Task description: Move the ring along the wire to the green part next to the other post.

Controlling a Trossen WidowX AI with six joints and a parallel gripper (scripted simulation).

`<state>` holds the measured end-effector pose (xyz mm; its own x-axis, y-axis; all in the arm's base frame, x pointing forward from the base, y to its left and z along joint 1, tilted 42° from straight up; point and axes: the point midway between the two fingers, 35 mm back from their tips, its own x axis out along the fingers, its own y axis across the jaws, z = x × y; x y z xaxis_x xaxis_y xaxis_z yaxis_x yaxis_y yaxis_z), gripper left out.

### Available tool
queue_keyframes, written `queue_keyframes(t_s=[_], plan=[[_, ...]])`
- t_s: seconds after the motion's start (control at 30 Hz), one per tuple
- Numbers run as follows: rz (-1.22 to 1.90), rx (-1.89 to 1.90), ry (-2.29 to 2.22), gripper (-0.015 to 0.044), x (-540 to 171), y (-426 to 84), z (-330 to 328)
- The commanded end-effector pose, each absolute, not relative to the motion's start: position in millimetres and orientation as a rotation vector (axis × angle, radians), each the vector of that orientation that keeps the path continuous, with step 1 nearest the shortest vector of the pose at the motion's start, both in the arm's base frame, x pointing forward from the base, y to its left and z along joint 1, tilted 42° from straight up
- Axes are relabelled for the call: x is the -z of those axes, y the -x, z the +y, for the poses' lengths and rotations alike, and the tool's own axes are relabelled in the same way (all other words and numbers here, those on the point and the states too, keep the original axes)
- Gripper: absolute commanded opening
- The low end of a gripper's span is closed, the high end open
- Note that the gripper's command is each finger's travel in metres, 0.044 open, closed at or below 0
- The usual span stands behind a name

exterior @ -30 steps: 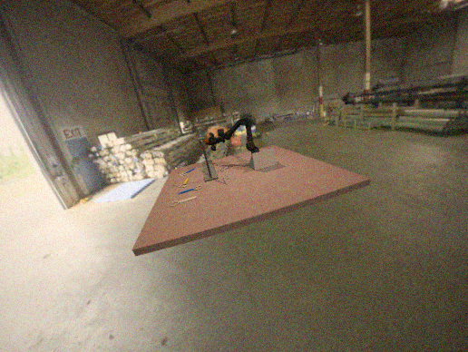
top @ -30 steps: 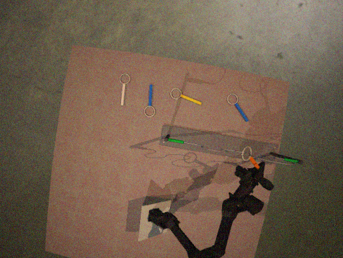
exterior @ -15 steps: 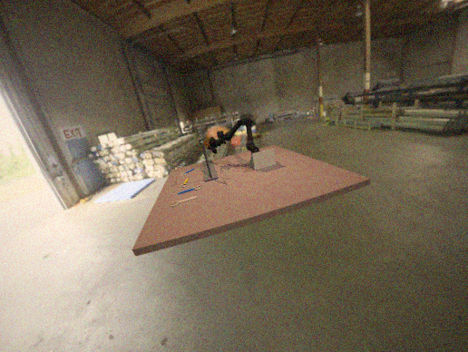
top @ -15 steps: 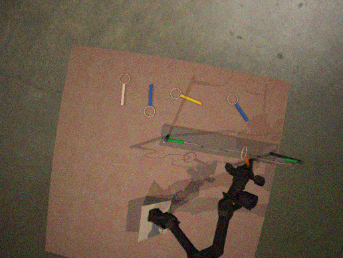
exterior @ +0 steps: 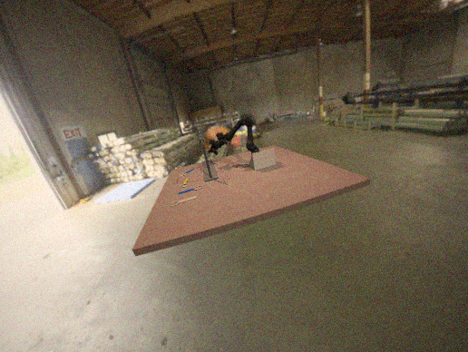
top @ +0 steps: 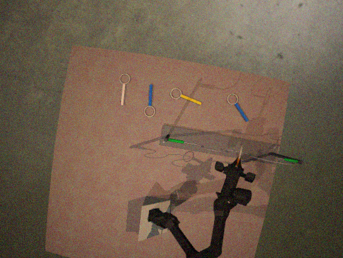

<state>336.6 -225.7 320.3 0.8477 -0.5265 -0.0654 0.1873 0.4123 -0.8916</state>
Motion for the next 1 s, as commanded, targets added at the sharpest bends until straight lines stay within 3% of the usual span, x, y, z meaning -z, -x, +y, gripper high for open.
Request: queue_keyframes(t_s=[0.0,0.97], plan=[[0.381,0.438,0.966,-0.0150,-304.6,-337.0,-218.0],[0.406,0.375,0.738,-0.0150,-262.2,-341.5,-179.7]])
